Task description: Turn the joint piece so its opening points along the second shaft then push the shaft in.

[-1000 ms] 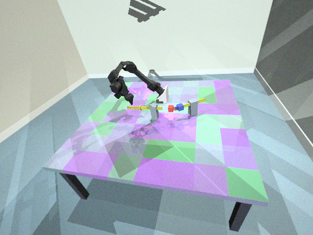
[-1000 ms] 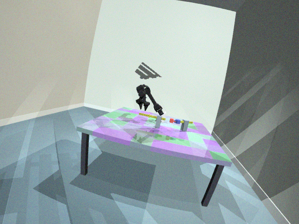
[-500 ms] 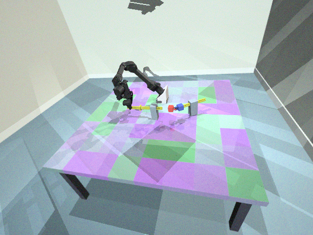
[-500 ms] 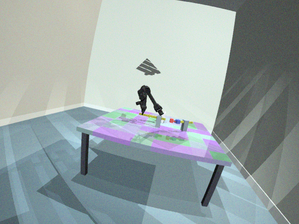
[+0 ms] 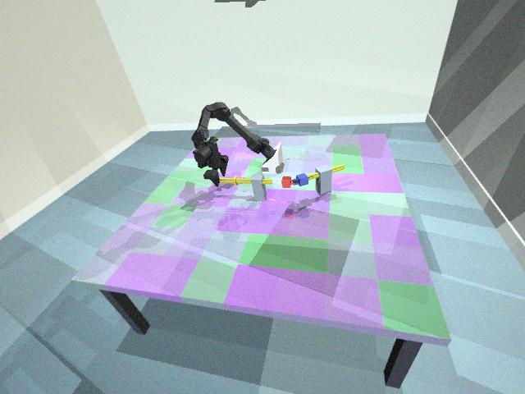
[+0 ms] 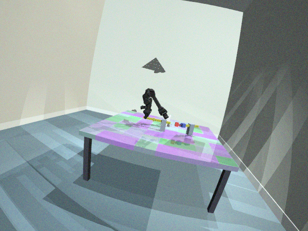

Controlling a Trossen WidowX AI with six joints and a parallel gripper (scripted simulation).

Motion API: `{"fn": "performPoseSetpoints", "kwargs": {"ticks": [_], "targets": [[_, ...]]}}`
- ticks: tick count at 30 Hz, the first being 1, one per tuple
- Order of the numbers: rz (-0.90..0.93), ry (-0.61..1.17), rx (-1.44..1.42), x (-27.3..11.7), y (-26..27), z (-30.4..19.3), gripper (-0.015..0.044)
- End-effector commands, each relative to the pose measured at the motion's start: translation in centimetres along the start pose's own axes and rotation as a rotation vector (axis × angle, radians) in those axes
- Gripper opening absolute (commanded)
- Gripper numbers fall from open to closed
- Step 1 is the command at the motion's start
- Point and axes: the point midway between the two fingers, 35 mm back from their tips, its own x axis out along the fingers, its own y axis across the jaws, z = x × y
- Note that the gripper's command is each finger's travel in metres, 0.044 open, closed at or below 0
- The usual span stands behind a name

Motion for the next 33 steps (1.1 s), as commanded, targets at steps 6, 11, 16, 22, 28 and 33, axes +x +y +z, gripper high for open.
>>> {"fn": "performPoseSetpoints", "kwargs": {"ticks": [6,11,16,22,28,33], "targets": [[0.000,-0.007,0.012,1.2,-0.1,0.0,0.0440],[0.000,-0.007,0.012,2.0,-0.1,0.0,0.0440],[0.000,-0.008,0.012,2.8,-0.2,0.1,0.0440],[0.000,-0.008,0.012,2.9,-0.2,0.1,0.0335],[0.000,-0.008,0.012,2.9,-0.2,0.1,0.0177],[0.000,-0.008,0.012,2.9,-0.2,0.1,0.0102]]}}
